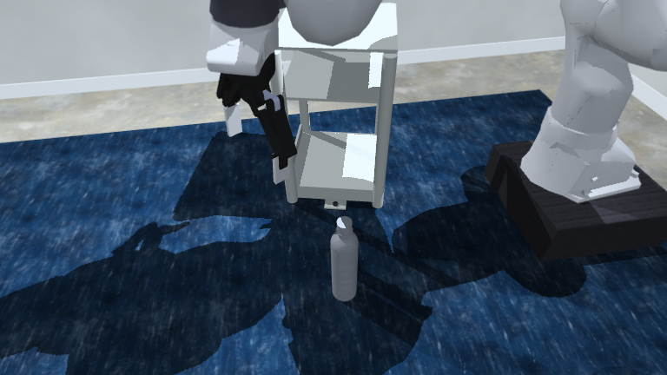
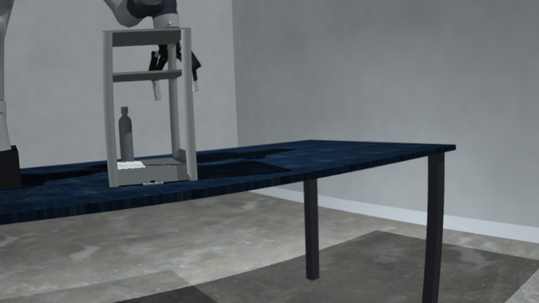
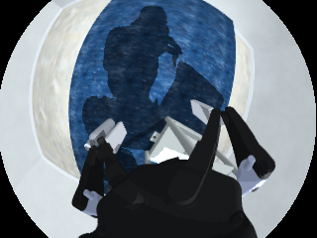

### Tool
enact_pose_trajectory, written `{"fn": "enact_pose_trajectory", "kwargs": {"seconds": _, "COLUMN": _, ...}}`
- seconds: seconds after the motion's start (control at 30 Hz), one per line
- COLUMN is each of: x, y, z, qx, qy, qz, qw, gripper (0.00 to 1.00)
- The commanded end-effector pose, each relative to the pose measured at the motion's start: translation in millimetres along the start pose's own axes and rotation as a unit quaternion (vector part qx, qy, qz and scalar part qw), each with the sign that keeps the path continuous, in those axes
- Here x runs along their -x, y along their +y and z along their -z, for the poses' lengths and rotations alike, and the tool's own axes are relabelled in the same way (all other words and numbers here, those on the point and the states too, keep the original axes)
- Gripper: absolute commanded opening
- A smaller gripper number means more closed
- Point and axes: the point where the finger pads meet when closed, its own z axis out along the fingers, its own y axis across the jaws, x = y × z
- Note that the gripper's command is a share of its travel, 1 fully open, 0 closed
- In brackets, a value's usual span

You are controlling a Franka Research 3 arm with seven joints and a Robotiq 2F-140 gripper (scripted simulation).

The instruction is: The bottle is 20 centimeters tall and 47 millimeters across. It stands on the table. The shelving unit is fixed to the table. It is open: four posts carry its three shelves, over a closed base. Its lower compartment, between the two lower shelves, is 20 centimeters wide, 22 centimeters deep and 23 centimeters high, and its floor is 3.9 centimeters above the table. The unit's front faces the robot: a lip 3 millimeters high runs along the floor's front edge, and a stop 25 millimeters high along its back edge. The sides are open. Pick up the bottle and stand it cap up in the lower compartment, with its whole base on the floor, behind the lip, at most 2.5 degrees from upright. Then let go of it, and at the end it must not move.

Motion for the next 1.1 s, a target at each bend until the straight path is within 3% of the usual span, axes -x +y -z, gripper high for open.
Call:
{"fn": "enact_pose_trajectory", "kwargs": {"seconds": 0.0, "x": -5.4, "y": 7.6, "z": 41.0, "qx": 0.001, "qy": -0.001, "qz": 0.001, "qw": 1.000, "gripper": 1.00}}
{"fn": "enact_pose_trajectory", "kwargs": {"seconds": 0.27, "x": -8.1, "y": 18.7, "z": 143.3, "qx": 0.000, "qy": -0.001, "qz": 0.001, "qw": 1.000, "gripper": 1.00}}
{"fn": "enact_pose_trajectory", "kwargs": {"seconds": 0.4, "x": -7.6, "y": 18.9, "z": 150.4, "qx": 0.000, "qy": -0.001, "qz": 0.001, "qw": 1.000, "gripper": 1.00}}
{"fn": "enact_pose_trajectory", "kwargs": {"seconds": 0.43, "x": -4.8, "y": 19.0, "z": 179.7, "qx": -0.001, "qy": 0.000, "qz": 0.001, "qw": 1.000, "gripper": 1.00}}
{"fn": "enact_pose_trajectory", "kwargs": {"seconds": 0.47, "x": -2.9, "y": 18.6, "z": 194.0, "qx": -0.001, "qy": 0.000, "qz": 0.002, "qw": 1.000, "gripper": 1.00}}
{"fn": "enact_pose_trajectory", "kwargs": {"seconds": 0.97, "x": -2.5, "y": 18.5, "z": 196.5, "qx": -0.001, "qy": 0.000, "qz": 0.002, "qw": 1.000, "gripper": 1.00}}
{"fn": "enact_pose_trajectory", "kwargs": {"seconds": 1.03, "x": -3.7, "y": 2.3, "z": 198.2, "qx": -0.007, "qy": 0.001, "qz": 0.030, "qw": 1.000, "gripper": 1.00}}
{"fn": "enact_pose_trajectory", "kwargs": {"seconds": 1.07, "x": -4.6, "y": -23.1, "z": 200.8, "qx": -0.015, "qy": 0.002, "qz": 0.076, "qw": 0.997, "gripper": 1.00}}
